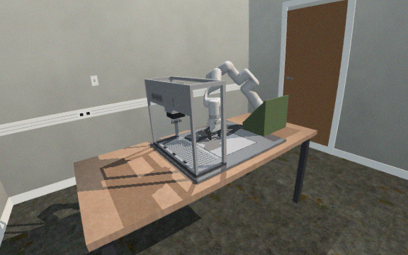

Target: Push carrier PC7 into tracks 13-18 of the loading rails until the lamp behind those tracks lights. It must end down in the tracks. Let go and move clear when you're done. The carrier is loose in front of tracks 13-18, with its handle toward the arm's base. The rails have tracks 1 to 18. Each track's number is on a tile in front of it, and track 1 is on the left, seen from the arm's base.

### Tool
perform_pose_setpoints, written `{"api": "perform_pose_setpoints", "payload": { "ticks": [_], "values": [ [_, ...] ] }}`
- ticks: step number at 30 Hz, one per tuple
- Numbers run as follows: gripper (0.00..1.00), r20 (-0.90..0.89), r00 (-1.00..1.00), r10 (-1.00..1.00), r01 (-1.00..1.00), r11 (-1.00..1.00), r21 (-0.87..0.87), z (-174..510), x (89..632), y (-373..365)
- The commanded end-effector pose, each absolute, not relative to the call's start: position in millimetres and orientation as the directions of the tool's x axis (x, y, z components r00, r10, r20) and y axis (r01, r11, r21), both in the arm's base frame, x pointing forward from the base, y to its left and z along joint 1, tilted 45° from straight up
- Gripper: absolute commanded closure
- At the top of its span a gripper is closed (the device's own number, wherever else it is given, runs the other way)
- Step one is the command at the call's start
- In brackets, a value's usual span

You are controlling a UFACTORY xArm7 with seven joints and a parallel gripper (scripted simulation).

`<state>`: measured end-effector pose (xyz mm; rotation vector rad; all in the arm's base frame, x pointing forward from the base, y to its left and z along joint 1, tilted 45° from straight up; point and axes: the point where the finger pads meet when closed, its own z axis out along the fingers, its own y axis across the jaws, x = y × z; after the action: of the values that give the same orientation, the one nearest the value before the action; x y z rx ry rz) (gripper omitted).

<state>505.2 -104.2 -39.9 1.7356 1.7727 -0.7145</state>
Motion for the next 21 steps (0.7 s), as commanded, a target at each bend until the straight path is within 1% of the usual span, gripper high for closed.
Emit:
{"api": "perform_pose_setpoints", "payload": {
  "ticks": [1, 21],
  "values": [
    [0.0, -0.707, -0.013, 0.707, 1.0, 0.027, 0.009, -37.8, 506.8, -103.4],
    [0.0, -0.707, -0.013, 0.707, 1.0, 0.027, 0.009, -32.1, 506.9, -109.1]
  ]
}}
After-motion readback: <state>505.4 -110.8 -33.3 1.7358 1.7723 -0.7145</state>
